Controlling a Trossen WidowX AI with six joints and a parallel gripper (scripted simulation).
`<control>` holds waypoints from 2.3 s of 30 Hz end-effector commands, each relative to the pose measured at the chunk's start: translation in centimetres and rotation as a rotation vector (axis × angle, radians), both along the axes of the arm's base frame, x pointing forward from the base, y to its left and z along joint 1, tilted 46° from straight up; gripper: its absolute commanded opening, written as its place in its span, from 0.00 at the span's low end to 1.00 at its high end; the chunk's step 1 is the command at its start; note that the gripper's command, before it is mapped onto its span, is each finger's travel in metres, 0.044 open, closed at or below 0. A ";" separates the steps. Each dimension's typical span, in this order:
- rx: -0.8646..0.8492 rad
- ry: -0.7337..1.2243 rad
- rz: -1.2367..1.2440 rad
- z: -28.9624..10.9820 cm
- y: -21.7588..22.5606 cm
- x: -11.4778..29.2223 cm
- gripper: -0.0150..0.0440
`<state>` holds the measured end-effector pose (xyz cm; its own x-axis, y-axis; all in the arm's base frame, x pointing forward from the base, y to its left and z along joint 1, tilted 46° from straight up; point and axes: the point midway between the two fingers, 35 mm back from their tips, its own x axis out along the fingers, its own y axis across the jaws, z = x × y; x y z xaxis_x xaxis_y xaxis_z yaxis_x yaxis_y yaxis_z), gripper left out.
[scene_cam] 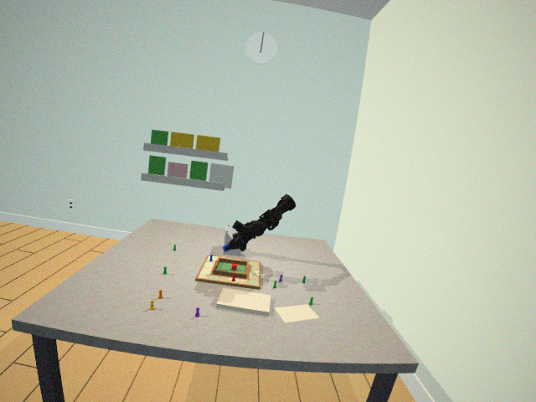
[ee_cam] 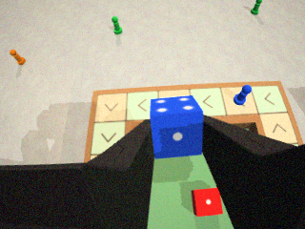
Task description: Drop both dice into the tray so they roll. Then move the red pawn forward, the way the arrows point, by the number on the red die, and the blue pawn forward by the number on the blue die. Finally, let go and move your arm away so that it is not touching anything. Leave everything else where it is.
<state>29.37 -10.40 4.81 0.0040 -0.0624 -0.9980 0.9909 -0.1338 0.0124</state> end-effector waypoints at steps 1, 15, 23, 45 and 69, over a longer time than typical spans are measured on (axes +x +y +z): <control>0.000 0.001 0.000 0.0 0.0 -0.1 0.25; 0.000 0.001 0.000 0.0 0.0 -0.1 0.61; -0.002 0.009 -0.005 2.8 -2.8 -0.4 0.97; 0.754 -0.084 0.075 -2.6 -0.5 -6.1 0.91; 0.356 -0.822 2.043 -0.9 3.2 8.2 0.59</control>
<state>31.51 -10.06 3.80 0.1098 0.6456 -0.7558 0.4149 0.6612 0.6250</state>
